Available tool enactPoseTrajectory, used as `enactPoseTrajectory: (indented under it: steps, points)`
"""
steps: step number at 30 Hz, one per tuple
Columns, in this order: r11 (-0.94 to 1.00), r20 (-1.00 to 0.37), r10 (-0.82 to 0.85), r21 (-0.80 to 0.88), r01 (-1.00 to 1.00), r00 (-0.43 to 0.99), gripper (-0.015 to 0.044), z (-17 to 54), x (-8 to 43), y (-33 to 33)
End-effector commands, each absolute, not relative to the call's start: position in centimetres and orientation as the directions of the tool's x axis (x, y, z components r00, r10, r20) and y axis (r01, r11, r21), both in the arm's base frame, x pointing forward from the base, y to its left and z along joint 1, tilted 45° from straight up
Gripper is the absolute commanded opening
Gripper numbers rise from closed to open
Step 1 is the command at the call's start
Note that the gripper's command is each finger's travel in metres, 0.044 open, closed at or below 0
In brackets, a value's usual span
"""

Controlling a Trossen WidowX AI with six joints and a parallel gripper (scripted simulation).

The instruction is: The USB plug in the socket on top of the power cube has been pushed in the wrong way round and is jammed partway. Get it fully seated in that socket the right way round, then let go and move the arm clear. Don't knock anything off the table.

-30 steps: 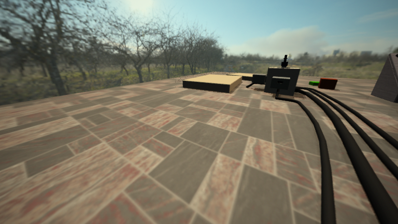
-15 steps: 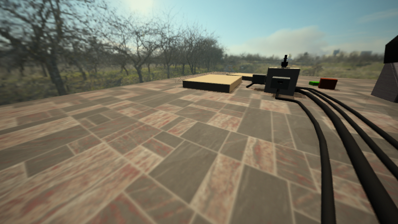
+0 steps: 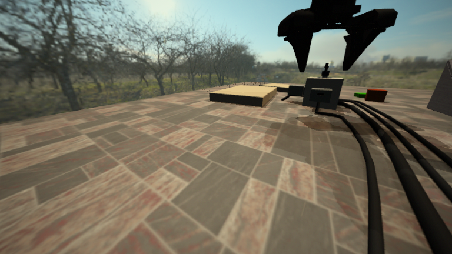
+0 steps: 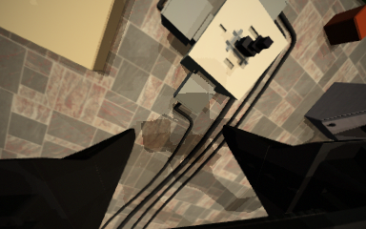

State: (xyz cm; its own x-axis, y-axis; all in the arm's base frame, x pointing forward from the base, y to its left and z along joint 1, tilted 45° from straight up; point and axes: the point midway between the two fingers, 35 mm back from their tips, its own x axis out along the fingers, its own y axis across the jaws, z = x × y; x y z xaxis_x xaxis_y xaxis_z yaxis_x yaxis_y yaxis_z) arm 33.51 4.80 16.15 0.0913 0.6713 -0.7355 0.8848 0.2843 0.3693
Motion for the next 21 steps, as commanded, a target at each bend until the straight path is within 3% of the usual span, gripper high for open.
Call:
enactPoseTrajectory:
  steps: [1, 5, 21]
  points:
    - [0.063, -0.731, 0.676, 0.191, 0.98, 0.099, 0.044, 13.9, 32.6, -0.4]
    - [-0.149, -0.71, 0.695, 0.013, 0.989, 0.114, 0.044, 12.2, 31.0, -4.8]
    - [-0.159, -0.709, 0.696, 0.004, 0.987, 0.115, 0.044, 11.9, 31.2, -4.6]
